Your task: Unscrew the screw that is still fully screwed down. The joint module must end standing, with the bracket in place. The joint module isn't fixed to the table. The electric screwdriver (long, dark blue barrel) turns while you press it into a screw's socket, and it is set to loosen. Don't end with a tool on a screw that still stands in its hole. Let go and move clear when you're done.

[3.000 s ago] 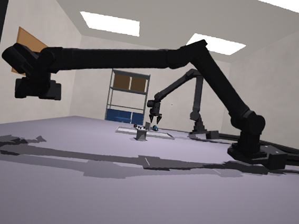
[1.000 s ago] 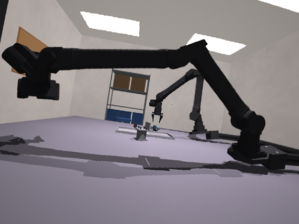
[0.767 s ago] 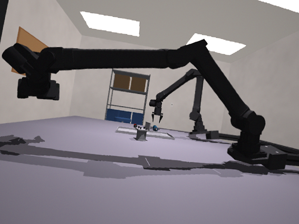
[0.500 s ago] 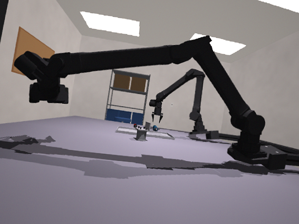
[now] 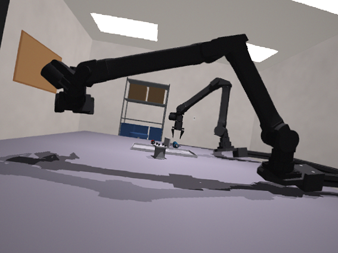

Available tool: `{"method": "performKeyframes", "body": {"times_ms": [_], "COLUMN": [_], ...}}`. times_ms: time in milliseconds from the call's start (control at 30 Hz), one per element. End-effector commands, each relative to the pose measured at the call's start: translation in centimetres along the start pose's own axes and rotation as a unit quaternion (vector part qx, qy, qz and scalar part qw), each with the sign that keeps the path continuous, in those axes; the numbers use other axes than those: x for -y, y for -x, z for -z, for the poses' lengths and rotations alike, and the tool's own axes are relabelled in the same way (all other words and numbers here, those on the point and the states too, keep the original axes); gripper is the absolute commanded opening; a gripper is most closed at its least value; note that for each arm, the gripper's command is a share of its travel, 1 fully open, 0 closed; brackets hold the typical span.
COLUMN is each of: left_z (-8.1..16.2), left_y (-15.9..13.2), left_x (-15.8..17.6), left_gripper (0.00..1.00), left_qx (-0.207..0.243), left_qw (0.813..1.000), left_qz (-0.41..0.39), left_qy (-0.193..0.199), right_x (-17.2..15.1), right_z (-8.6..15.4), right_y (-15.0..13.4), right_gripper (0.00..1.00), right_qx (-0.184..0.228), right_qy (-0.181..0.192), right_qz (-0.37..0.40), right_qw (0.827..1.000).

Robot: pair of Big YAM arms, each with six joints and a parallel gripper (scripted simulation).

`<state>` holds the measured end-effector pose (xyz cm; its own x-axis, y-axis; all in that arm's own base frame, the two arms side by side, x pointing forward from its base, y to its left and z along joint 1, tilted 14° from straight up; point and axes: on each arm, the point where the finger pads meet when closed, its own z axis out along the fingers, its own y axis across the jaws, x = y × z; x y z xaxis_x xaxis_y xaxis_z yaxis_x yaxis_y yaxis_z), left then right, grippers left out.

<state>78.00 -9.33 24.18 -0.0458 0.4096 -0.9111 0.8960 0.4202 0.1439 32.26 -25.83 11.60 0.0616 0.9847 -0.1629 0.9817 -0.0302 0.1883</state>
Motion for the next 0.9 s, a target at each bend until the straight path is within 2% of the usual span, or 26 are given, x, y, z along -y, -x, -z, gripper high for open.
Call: {"method": "performKeyframes", "body": {"times_ms": [0,133,300,333,367,433,700,867], "left_z": [-0.3,-1.1,-1.1,0.3,0.2,-1.6,-2.6,-2.3], "left_y": [4.2,4.5,4.5,3.6,3.7,4.5,4.5,5.7], "left_x": [2.4,4.8,4.8,4.3,5.0,7.6,13.0,12.4], "left_gripper": [0.86,0.86,0.86,0.86,0.86,0.86,0.86,0.86], "left_qx": [0.015,0.016,0.016,0.014,0.015,0.018,0.02,0.025], "left_qw": [0.999,0.999,0.999,0.999,0.999,0.998,0.996,0.996], "left_qz": [-0.043,-0.049,-0.044,-0.045,-0.047,-0.055,-0.068,-0.073], "left_qy": [-0.004,-0.017,-0.017,-0.008,-0.011,-0.03,-0.055,-0.05], "right_x": [-0.9,-0.9,-0.9,-0.9,-0.9,-0.9,-0.9,-0.9], "right_z": [-0.2,-0.2,-0.2,-0.2,-0.2,-0.2,-0.2,-0.2], "right_y": [0.1,0.1,0.1,0.1,0.1,0.1,0.1,0.1], "right_gripper": [0.65,0.65,0.65,0.65,0.65,0.65,0.65,0.65], "right_qx": [0.0,0.0,0.0,0.0,0.0,0.0,0.0,0.0], "right_qy": [0.004,0.004,0.004,0.004,0.004,0.004,0.004,0.004], "right_qz": [0.001,0.001,0.001,0.001,0.001,0.001,0.001,0.001], "right_qw": [1.0,1.0,1.0,1.0,1.0,1.0,1.0,1.0]}}
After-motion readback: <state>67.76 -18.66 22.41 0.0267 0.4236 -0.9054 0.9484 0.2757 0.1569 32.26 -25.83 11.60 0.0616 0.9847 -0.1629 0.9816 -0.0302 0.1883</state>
